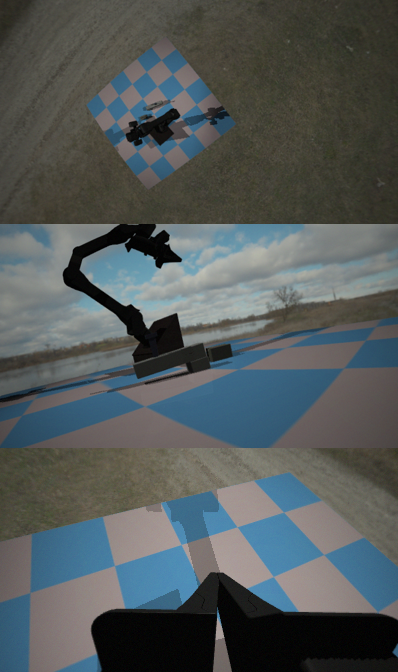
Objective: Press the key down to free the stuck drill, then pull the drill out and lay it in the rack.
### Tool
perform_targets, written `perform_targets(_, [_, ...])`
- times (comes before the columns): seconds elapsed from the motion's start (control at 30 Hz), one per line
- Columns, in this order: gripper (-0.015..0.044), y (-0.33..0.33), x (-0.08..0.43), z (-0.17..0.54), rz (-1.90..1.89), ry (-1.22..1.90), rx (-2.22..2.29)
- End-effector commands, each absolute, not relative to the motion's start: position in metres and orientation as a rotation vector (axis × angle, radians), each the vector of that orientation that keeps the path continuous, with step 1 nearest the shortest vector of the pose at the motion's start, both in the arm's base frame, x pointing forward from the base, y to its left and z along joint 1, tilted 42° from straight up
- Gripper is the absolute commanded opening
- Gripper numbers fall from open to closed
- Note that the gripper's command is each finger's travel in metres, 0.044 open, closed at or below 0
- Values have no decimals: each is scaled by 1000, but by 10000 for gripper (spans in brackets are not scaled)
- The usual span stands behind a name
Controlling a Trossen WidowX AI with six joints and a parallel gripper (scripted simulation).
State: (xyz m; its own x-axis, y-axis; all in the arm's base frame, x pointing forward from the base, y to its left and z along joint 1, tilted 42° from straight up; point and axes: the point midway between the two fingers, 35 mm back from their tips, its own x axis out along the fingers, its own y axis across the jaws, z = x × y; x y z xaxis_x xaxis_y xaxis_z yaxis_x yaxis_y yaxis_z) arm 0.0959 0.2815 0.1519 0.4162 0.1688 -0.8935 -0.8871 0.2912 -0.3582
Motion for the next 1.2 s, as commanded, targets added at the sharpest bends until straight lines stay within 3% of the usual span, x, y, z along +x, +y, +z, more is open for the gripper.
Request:
perform_targets(0.0, [0,238,156,143,826,869,-1379])
perform_targets(0.63, [0,103,245,133,1131,1065,-2174])
perform_targets(1.17, [0,-23,253,131,1916,1225,-2454])
